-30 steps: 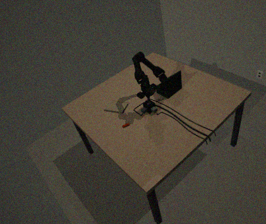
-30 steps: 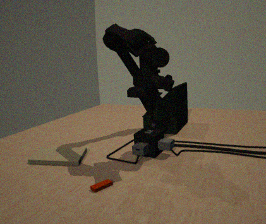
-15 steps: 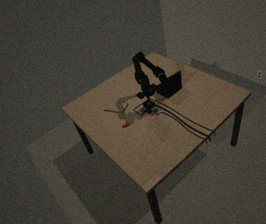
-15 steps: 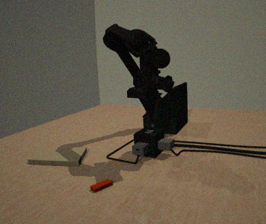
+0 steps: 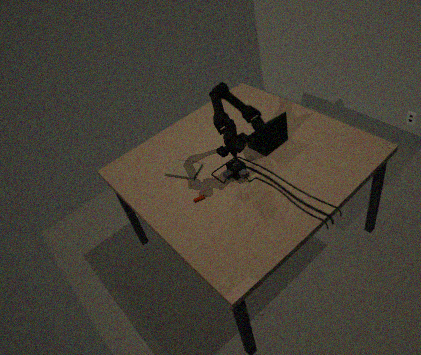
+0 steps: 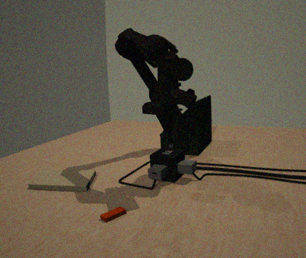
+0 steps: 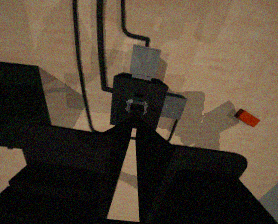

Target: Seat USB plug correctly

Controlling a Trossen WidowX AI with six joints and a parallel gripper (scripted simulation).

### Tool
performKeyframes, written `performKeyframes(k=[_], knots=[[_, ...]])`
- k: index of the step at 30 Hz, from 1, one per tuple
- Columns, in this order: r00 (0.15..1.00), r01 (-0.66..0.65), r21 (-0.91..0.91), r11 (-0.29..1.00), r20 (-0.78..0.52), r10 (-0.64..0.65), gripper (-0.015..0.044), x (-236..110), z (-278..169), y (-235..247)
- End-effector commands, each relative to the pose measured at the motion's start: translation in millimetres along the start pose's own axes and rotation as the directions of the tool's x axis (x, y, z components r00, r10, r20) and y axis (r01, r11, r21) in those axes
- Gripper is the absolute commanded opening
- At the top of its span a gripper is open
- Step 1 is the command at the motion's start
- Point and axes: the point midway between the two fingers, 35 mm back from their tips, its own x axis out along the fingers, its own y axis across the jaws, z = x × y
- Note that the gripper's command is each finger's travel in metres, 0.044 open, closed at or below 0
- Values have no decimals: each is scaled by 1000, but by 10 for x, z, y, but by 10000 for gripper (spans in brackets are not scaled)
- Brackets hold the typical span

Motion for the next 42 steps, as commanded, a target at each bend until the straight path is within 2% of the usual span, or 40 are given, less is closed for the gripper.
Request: performKeyframes(k=[1,42], knots=[[1000,2,3,1000,-9,-2,0,7,-8,-4],[998,2,2,1000,-59,-2,0,56,-37,-7]])
